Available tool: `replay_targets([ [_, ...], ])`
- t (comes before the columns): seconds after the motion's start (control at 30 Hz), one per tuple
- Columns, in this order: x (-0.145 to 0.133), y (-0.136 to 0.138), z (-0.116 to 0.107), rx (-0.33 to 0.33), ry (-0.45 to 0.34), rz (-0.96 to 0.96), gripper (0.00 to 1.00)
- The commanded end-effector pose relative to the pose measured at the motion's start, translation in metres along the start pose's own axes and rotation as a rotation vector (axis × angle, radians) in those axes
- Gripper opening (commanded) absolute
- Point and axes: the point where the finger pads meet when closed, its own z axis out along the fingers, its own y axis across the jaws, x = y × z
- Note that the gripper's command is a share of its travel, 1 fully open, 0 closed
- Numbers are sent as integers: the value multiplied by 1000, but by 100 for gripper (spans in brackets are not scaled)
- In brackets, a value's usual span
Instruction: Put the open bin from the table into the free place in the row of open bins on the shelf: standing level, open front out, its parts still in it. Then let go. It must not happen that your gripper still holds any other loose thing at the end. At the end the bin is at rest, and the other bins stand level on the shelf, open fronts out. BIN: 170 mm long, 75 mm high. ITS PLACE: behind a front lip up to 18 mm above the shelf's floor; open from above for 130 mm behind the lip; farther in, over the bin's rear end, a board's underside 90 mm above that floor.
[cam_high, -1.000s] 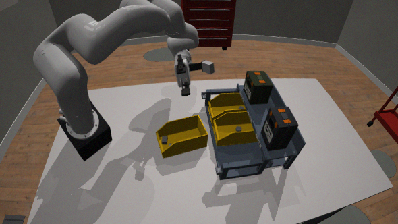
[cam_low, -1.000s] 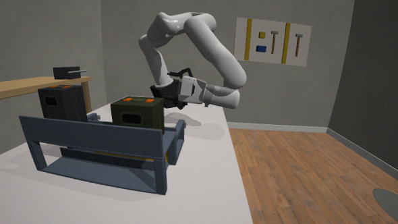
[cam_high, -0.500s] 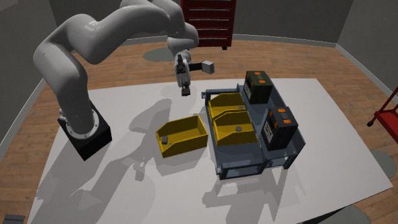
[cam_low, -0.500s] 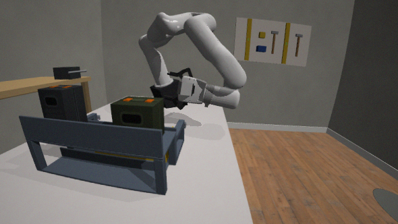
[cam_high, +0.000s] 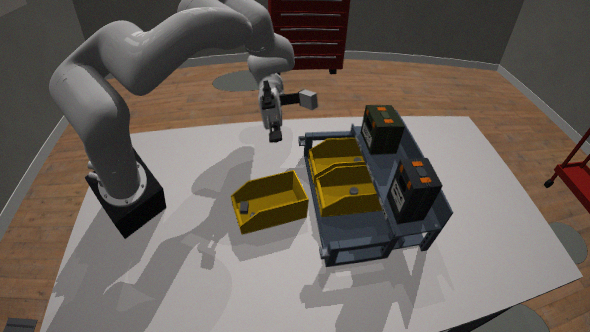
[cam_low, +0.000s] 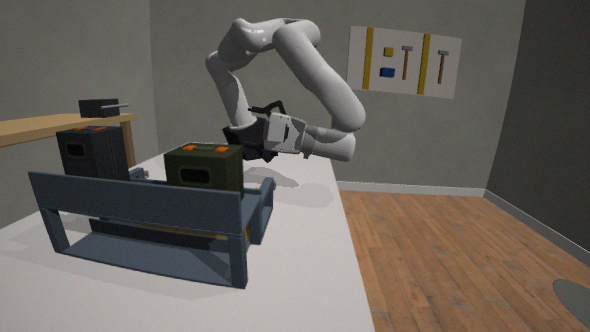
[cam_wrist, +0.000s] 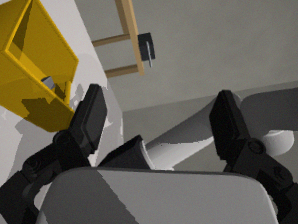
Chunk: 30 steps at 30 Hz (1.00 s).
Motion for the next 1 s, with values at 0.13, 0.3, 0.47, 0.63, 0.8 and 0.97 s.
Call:
replay_targets([
  [0.13,1,1,0,2,-1,2,100],
  [0.3,1,1,0,2,-1,2,100],
  [0.47,19,10,22,-5,-120,104,100],
  [0.63,30,15,37,-9,-199,171,100],
  [0.8,30,15,37,-9,-199,171,100],
  [0.97,36,18,44,-12,-236,204,100],
])
